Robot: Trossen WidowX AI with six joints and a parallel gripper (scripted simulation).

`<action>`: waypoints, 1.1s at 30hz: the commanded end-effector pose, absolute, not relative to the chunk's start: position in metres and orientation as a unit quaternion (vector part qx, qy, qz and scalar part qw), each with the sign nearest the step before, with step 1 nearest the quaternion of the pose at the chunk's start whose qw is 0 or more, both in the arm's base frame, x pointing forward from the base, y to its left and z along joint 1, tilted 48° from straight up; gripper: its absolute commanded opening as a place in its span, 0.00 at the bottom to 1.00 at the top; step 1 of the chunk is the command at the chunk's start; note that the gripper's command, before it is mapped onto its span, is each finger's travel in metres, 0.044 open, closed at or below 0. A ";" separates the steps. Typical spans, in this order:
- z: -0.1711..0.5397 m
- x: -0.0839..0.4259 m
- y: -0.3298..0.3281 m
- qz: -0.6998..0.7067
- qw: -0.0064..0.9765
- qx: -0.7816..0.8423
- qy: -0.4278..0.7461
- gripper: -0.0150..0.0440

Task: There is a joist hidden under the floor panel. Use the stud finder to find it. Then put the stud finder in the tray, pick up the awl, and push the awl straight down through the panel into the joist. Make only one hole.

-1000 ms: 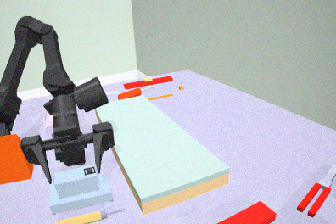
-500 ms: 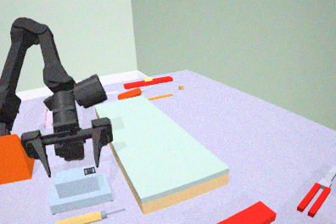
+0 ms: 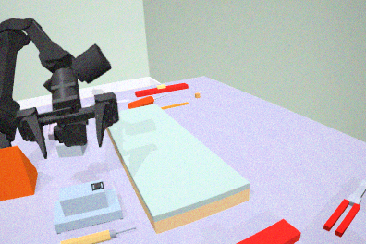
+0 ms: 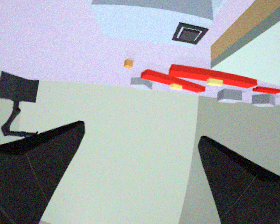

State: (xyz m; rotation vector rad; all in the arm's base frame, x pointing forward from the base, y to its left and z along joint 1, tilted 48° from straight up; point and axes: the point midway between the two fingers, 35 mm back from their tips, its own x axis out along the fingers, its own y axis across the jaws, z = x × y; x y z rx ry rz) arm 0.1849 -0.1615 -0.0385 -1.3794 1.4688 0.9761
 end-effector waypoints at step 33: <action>-0.084 0.183 -0.148 0.217 0.743 0.337 0.537 1.00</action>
